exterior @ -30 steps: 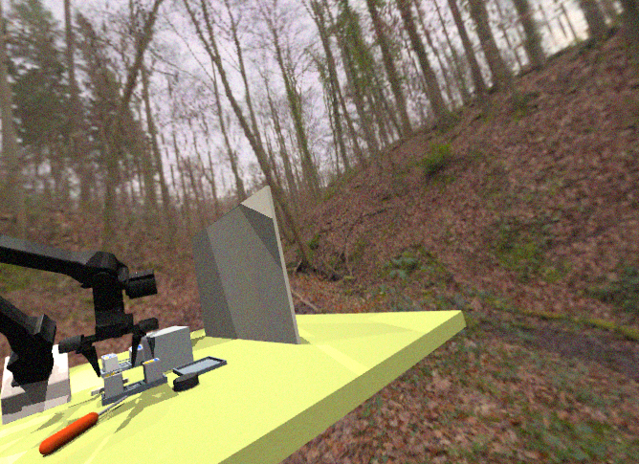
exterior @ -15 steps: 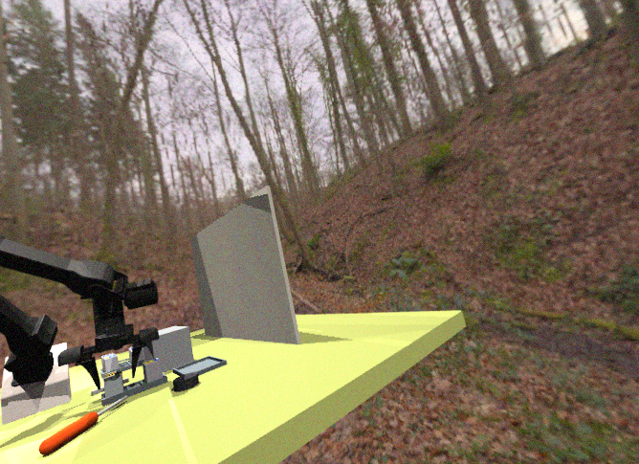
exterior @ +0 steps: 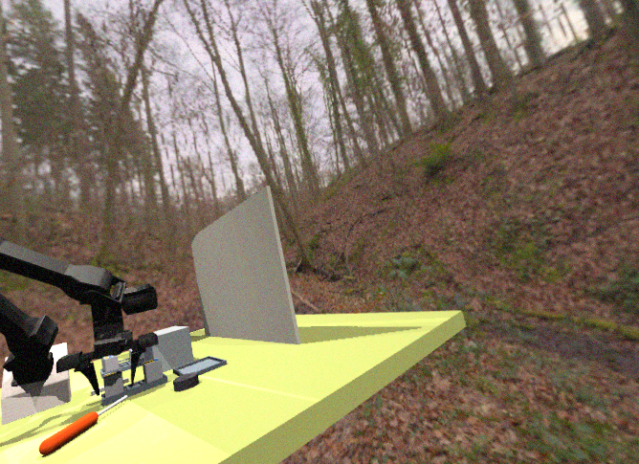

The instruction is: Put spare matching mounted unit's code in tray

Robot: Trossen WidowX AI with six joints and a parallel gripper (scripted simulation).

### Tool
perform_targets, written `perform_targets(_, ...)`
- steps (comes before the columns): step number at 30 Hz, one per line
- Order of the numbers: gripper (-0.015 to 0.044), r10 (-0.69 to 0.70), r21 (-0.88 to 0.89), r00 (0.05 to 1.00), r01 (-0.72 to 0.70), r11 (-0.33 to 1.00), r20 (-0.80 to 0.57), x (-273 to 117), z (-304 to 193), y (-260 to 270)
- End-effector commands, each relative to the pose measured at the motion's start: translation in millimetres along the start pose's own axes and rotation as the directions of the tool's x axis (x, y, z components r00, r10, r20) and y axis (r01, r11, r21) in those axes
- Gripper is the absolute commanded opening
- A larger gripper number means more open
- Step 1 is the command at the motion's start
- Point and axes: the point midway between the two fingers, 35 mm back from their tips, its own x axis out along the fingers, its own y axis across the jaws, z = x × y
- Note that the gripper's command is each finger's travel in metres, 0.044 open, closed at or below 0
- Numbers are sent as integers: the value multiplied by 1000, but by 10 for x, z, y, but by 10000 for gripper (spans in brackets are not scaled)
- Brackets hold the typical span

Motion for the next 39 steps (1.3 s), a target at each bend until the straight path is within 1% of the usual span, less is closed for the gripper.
perform_targets(1,300,-1,-7,1000,1,1000,-3,10,-16,-14)
perform_targets(15,300,-1,-7,1000,1,1000,-3,10,-16,-14)
perform_targets(20,169,-1,-1,1000,1,1000,0,5,-4,-7)
perform_targets(28,115,-1,-1,1000,1,1000,0,5,-4,-7)
perform_targets(32,10,-1,-1,1000,1,1000,0,5,-4,-7)
perform_targets(33,0,-1,-1,1000,1,1000,0,5,-4,-7)
perform_targets(39,0,-1,-1,1000,1,1000,0,5,-4,-7)
